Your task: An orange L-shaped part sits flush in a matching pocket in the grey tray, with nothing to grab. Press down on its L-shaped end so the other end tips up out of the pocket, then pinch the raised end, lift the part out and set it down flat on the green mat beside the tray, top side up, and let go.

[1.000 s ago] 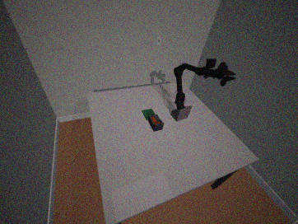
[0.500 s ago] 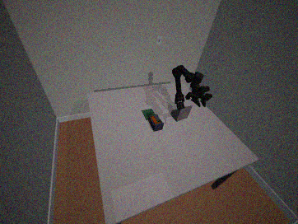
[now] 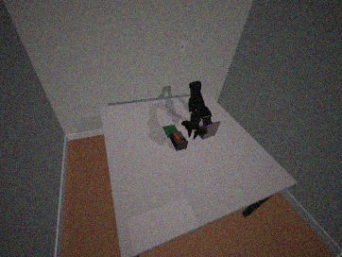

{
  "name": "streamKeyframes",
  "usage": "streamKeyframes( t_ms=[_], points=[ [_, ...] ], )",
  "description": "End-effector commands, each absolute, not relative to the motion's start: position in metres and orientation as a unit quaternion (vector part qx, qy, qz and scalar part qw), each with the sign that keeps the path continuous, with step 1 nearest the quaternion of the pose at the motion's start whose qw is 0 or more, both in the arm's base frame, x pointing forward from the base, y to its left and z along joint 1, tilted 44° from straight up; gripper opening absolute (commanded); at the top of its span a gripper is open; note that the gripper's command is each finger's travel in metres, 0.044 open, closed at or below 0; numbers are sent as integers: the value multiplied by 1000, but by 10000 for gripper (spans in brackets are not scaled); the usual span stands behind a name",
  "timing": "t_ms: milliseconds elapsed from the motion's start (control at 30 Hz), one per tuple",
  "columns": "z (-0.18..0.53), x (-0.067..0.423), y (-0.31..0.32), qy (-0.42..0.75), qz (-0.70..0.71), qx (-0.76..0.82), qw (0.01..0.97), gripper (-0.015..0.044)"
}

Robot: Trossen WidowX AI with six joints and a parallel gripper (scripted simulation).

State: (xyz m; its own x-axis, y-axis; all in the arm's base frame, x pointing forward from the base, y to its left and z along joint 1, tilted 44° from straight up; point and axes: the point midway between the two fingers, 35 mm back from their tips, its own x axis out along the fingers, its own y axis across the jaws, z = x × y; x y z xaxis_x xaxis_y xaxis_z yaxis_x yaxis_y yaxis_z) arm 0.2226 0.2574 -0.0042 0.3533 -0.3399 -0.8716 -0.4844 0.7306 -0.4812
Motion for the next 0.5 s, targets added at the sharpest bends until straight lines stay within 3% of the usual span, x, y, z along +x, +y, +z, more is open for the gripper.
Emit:
streamKeyframes(
  t_ms=[0, 100, 467],
  points=[
    [-2, 252, 187, 592, -132, -325, 725, 180],
    [1, 259, 160, 594, -196, -312, 715, 180],
    [-36, 272, 128, 594, -196, -312, 715, 180]
  ],
)
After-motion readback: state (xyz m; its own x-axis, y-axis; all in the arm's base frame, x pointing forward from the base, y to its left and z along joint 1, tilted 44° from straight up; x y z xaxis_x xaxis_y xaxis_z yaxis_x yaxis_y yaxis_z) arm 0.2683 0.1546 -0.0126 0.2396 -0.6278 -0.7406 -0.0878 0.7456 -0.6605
